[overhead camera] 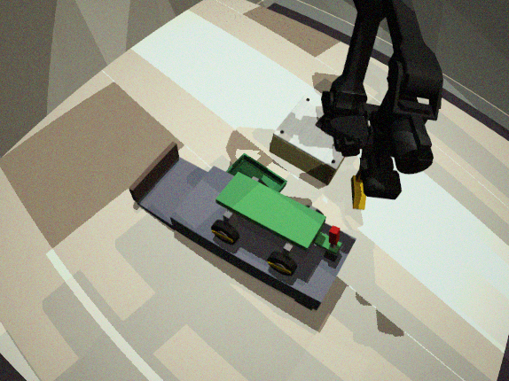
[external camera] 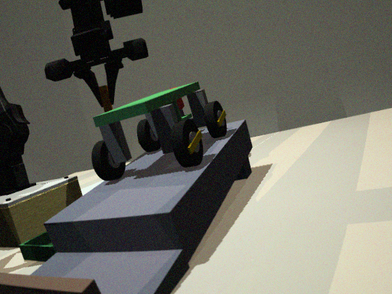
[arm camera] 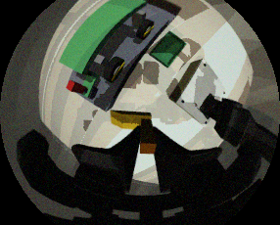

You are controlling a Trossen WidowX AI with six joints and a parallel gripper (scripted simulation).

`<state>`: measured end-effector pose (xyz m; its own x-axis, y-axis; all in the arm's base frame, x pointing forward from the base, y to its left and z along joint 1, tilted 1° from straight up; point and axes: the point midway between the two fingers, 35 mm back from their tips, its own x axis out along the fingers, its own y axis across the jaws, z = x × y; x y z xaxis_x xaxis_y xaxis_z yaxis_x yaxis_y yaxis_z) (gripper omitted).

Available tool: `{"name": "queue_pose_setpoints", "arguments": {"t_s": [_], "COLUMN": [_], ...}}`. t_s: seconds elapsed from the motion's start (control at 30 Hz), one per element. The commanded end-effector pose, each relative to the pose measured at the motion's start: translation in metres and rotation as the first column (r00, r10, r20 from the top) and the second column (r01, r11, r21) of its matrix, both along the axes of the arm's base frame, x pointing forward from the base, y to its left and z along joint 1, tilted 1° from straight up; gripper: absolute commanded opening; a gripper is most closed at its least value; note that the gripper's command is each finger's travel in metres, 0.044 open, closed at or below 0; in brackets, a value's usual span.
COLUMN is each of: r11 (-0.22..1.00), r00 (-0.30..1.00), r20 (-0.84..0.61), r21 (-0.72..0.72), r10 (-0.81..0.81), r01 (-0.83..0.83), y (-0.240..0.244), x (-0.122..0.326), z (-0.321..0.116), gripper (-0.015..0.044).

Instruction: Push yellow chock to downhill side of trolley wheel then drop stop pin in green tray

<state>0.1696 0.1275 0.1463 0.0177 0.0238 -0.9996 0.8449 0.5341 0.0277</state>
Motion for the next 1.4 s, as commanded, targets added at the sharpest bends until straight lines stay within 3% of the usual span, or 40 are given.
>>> {"name": "queue_pose_setpoints", "arguments": {"t_s": [0.0,0.4,0.87,0.97,1.37], "r11": [0.995,0.872,0.551,0.485,0.474], "r00": [0.995,0.872,0.551,0.485,0.474], "r20": [0.006,0.010,0.010,0.009,0.009], "r21": [-0.005,-0.014,-0.026,-0.028,-0.029], "r10": [0.102,0.490,0.834,0.875,0.881], "r01": [-0.102,-0.489,-0.834,-0.874,-0.880], "y": [-0.001,-0.001,-0.001,-0.001,-0.012], "x": [0.001,0.001,0.001,0.001,0.005], "z": [0.001,0.001,0.001,0.001,0.000], "gripper": [0.0000,0.0000,0.0000,0.0000,0.0000]}}
